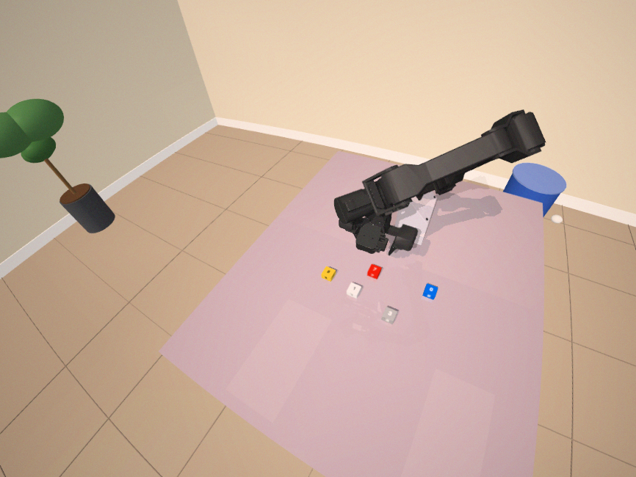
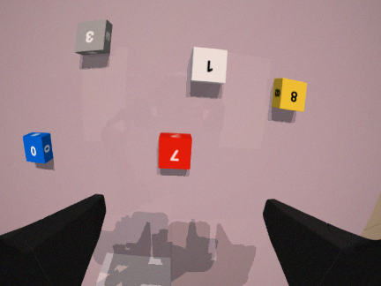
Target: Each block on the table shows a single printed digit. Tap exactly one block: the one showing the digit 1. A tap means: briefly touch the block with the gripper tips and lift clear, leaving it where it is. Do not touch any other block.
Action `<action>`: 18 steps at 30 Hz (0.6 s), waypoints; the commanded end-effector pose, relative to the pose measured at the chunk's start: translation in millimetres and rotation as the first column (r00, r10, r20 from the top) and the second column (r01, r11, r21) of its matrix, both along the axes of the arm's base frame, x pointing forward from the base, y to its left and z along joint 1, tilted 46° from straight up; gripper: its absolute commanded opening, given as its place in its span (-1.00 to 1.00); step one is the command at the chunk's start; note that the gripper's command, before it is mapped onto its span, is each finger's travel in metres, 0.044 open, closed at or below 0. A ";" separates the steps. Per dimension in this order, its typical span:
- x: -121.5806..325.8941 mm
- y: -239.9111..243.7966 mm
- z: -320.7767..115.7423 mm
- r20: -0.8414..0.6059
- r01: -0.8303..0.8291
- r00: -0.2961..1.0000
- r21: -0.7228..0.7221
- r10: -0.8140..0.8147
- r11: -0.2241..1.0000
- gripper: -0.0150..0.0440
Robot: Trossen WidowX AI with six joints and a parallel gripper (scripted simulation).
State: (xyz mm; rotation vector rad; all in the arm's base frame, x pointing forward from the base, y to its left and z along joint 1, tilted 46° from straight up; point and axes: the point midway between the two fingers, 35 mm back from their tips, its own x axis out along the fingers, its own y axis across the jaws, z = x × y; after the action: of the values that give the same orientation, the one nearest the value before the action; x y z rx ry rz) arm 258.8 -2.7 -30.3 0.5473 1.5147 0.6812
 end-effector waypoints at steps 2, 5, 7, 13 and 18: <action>0.6 0.6 1.3 0.003 0.005 1.000 0.002 -0.005 1.000 0.86; 0.6 0.6 1.3 0.003 0.005 1.000 0.002 -0.005 1.000 0.86; 0.6 0.6 1.3 0.003 0.005 1.000 0.002 -0.005 1.000 0.86; 4.7 25.1 28.3 0.003 0.008 1.000 -0.011 -0.008 1.000 0.86; -3.4 78.0 81.7 0.004 0.011 1.000 -0.013 -0.011 1.000 0.86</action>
State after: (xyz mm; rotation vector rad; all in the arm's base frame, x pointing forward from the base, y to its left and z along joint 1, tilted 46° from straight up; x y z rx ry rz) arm 263.2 49.0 24.5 0.5370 1.5137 0.6583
